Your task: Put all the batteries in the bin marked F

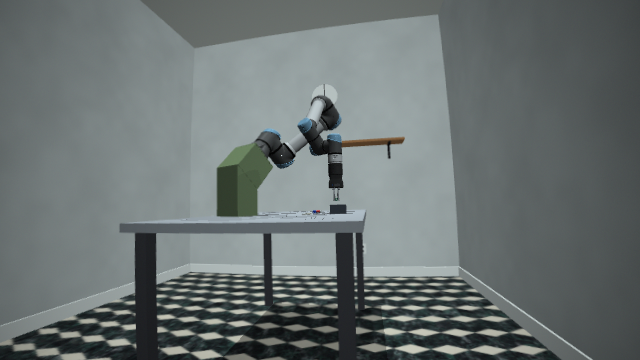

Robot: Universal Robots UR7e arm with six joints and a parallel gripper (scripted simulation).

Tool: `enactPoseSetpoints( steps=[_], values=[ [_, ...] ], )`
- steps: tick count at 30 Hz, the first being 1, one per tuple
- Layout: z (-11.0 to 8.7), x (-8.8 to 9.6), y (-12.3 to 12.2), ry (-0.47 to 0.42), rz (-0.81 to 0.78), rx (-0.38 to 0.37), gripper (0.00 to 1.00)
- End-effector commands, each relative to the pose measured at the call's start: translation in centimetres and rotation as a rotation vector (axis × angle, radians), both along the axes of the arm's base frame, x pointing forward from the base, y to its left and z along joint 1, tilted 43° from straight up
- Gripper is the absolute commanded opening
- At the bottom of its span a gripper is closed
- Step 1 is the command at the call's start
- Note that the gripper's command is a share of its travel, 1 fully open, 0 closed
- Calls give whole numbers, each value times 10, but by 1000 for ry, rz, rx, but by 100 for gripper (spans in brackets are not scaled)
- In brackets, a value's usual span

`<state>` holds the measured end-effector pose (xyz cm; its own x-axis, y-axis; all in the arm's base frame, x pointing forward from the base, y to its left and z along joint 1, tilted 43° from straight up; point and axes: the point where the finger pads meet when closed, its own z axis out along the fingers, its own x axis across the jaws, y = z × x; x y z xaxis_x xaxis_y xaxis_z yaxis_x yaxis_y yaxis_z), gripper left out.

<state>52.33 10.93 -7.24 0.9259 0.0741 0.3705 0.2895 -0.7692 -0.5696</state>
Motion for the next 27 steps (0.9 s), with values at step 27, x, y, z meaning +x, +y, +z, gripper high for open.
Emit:
enactPoseSetpoints(
  steps=[27],
  values=[
    [-19, 5, 17, -1, -1, 0, 31]
  ],
)
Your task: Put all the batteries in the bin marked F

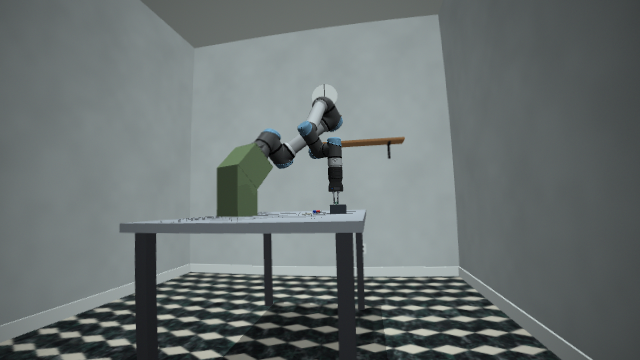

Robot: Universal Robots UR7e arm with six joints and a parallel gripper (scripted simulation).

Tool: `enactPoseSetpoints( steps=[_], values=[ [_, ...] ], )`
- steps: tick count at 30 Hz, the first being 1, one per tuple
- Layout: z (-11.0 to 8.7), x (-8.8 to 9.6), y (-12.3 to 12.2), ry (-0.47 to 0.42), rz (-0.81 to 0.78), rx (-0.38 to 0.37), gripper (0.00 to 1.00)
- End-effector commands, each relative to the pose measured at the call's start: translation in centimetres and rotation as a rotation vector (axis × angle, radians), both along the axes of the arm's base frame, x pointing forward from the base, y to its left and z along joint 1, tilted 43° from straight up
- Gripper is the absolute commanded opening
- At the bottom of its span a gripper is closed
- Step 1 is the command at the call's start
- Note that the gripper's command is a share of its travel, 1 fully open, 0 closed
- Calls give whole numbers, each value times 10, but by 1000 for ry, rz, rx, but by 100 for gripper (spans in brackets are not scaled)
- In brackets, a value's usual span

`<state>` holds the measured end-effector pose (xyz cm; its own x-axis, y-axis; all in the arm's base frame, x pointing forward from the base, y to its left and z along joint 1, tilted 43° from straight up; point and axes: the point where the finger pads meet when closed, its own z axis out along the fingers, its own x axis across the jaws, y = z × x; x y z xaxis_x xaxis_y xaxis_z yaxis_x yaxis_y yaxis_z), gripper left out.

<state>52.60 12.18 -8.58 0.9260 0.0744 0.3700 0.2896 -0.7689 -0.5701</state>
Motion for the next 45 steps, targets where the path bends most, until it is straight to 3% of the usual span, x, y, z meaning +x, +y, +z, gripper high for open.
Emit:
enactPoseSetpoints(
  steps=[1, 13, 29, 30, 45],
  values=[
    [-7, 3, 5, -2, -1, -1, 31],
    [-24, 9, 20, -2, -1, -1, 31],
    [-24, 9, 20, -2, -1, -1, 31],
    [-24, 9, 20, -2, -1, -1, 60],
    [-24, 9, 20, -2, -1, -1, 60]
  ],
)
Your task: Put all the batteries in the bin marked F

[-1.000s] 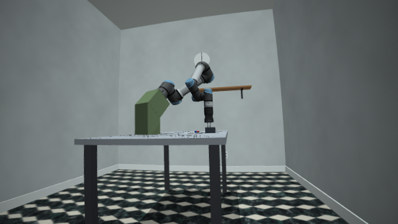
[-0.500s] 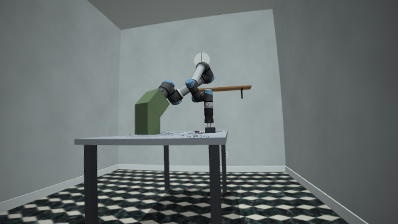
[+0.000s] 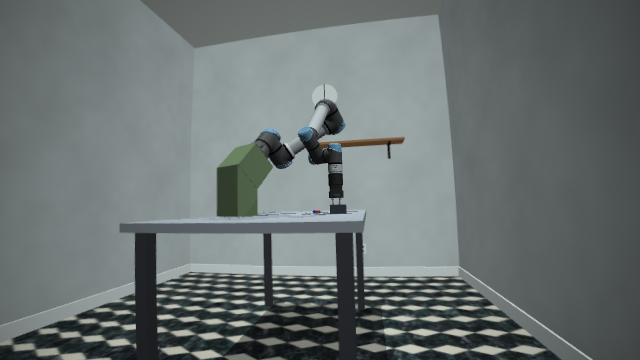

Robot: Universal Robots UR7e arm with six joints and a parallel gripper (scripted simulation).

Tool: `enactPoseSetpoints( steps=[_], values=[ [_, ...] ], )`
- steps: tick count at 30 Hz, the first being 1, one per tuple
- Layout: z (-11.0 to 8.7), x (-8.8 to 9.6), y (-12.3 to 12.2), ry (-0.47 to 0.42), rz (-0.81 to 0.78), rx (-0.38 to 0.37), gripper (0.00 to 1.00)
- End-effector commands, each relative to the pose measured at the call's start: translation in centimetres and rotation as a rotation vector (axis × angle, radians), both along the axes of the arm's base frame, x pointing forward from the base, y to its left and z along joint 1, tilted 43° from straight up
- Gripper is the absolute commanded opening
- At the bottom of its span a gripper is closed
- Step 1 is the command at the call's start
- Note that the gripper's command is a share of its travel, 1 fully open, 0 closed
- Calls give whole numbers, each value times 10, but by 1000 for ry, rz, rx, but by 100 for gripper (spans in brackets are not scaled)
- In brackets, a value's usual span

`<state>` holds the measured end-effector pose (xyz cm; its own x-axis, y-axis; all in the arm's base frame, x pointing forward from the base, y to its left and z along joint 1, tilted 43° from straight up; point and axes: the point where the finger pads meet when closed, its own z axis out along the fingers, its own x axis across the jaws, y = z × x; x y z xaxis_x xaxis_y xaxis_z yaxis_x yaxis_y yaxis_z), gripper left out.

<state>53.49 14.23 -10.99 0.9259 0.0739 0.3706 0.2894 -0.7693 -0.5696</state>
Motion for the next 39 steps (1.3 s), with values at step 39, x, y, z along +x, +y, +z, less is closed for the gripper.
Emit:
enactPoseSetpoints(
  steps=[39],
  values=[
    [38, -12, -33, -1, -1, 0, 60]
  ],
)
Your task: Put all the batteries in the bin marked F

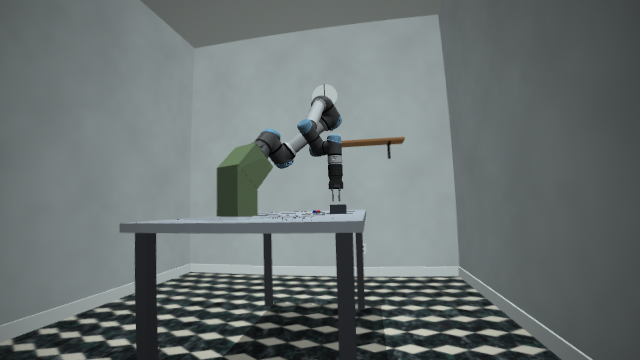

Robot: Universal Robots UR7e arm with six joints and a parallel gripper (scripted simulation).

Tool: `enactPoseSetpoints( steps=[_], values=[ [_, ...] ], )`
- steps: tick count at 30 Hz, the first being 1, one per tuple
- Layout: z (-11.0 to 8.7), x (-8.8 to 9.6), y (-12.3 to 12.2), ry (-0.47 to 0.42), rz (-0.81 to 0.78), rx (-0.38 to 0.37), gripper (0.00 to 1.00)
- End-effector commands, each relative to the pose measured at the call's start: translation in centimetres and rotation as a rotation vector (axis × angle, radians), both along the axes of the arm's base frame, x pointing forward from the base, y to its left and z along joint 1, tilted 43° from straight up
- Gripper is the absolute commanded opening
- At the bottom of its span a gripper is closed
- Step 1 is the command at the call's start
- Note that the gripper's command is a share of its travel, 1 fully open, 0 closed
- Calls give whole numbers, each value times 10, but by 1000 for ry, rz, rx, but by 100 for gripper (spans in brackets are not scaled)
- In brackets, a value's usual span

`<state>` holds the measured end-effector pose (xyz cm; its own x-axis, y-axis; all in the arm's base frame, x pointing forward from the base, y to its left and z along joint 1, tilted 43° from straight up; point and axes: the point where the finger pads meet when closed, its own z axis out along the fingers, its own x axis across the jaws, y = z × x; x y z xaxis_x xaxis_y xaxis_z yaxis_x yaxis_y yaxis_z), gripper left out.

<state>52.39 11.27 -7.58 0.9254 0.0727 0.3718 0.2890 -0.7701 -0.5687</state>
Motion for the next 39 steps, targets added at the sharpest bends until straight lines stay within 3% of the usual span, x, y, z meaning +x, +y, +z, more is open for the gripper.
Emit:
enactPoseSetpoints(
  steps=[1, 7, 10, 14, 16, 17, 31, 33, 34, 39],
  values=[
    [4, -1, -3, 0, 1, 0, 60],
    [4, -1, -3, 0, 1, 0, 60],
    [12, -19, 12, -95, 111, -36, 60],
    [24, -43, 33, -155, 181, -61, 60],
    [24, -43, 33, -155, 181, -61, 60],
    [27, -49, 38, -201, 235, -78, 60],
    [65, -128, 106, -416, 489, -161, 60],
    [65, -128, 106, -416, 489, -161, 60],
    [70, -138, 115, -465, 542, -179, 60],
    [81, -160, 135, -482, 559, -185, 60]
  ],
)
